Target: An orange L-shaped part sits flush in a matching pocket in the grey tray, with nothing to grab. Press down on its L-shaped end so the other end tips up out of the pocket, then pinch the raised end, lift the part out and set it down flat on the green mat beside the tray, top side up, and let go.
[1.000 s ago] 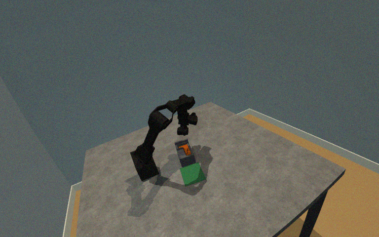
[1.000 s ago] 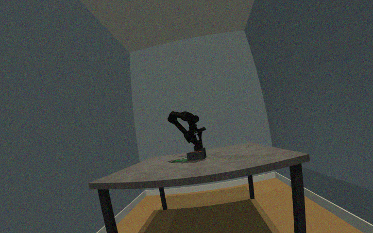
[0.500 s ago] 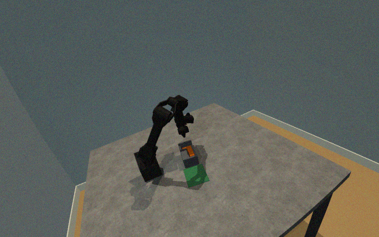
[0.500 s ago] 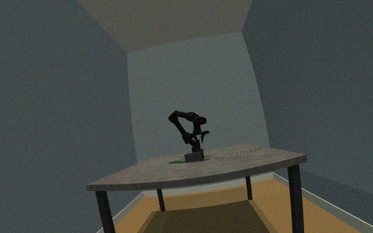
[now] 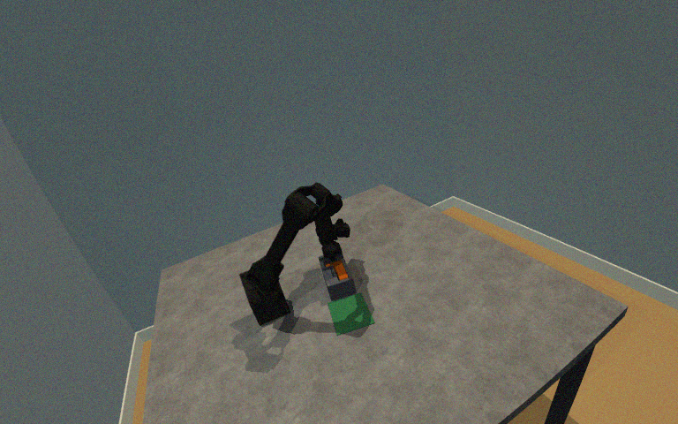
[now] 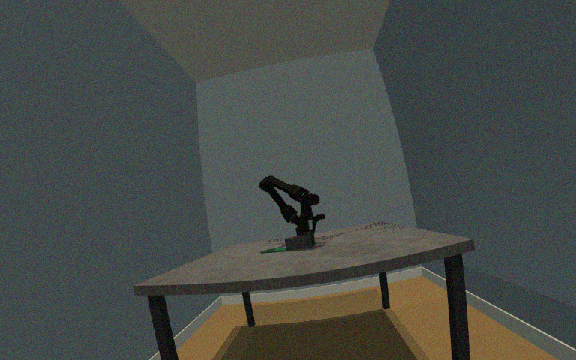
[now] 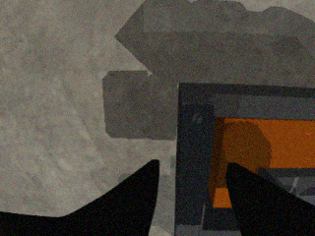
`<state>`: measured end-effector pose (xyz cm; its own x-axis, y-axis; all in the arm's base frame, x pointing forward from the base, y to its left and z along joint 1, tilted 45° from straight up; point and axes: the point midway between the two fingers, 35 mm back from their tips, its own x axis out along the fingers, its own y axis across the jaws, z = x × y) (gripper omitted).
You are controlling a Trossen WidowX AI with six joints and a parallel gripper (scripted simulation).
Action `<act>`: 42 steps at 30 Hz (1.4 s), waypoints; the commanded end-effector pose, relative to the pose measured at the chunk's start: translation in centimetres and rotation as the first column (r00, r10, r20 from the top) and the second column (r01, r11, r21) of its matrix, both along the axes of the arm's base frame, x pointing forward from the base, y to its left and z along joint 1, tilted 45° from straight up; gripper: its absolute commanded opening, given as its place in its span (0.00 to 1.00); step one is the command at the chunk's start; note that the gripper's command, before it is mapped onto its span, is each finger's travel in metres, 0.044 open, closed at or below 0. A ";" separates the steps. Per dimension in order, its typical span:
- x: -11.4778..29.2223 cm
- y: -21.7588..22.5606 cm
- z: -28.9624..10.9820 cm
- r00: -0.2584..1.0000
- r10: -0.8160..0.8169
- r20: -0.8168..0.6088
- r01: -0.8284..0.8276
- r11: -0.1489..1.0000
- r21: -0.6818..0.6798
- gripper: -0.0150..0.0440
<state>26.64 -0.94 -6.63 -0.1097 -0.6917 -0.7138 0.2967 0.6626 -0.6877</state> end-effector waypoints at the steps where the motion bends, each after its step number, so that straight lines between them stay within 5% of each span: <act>1: -0.2 -0.6 -0.4 1.000 0.005 -0.007 -0.005 1.000 -0.006 0.56; 42: 0.0 -0.7 -2.2 1.000 0.005 -0.007 -0.005 1.000 -0.007 0.56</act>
